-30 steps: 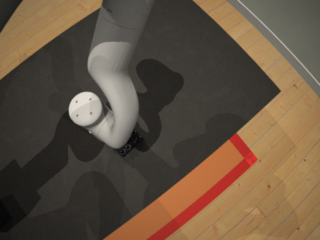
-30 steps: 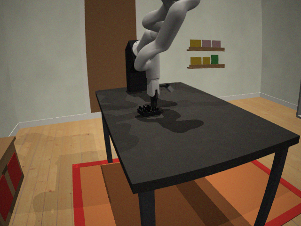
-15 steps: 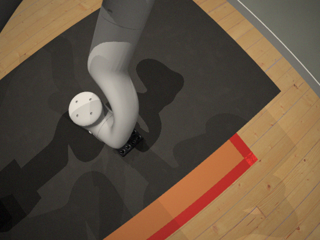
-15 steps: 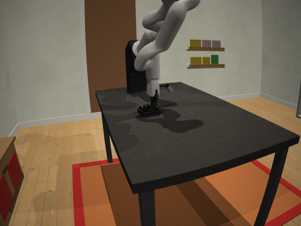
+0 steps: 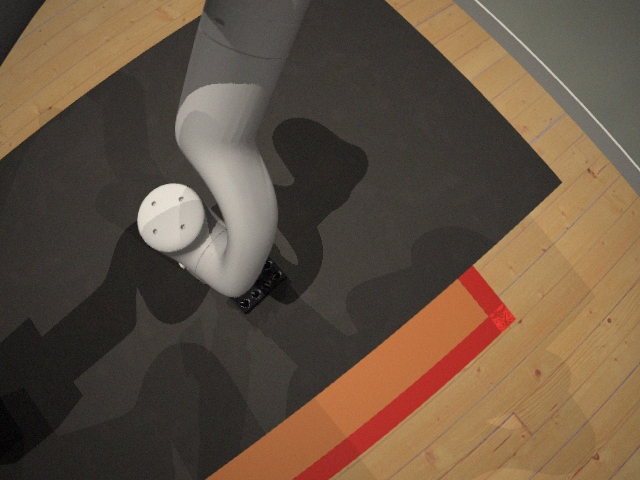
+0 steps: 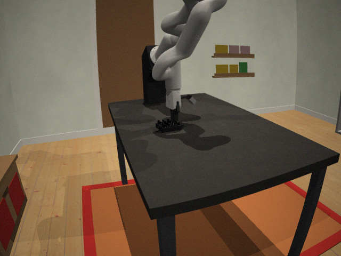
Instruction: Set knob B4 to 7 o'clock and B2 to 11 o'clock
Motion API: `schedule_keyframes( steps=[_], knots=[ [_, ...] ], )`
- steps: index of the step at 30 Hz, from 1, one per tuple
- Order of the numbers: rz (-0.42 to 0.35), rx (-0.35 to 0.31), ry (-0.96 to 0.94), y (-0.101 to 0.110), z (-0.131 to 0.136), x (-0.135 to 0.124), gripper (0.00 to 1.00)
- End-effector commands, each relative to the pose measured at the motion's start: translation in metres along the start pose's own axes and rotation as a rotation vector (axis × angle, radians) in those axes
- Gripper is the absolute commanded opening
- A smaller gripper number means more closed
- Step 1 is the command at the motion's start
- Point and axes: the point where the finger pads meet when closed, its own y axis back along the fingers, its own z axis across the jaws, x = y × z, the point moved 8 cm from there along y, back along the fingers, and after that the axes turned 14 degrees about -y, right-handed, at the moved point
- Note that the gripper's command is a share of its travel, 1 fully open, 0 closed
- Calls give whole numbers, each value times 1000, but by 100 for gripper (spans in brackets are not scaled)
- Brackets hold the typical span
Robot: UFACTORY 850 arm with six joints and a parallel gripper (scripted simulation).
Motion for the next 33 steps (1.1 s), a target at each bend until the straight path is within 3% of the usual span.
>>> schedule_keyframes(
  steps=[1,12,33],
  knots=[
    [-1,-1,42,0,0,0,8],
    [-1,-1,177,0,0,0,8],
    [-1,0,616,0,0,0,8]
  ],
)
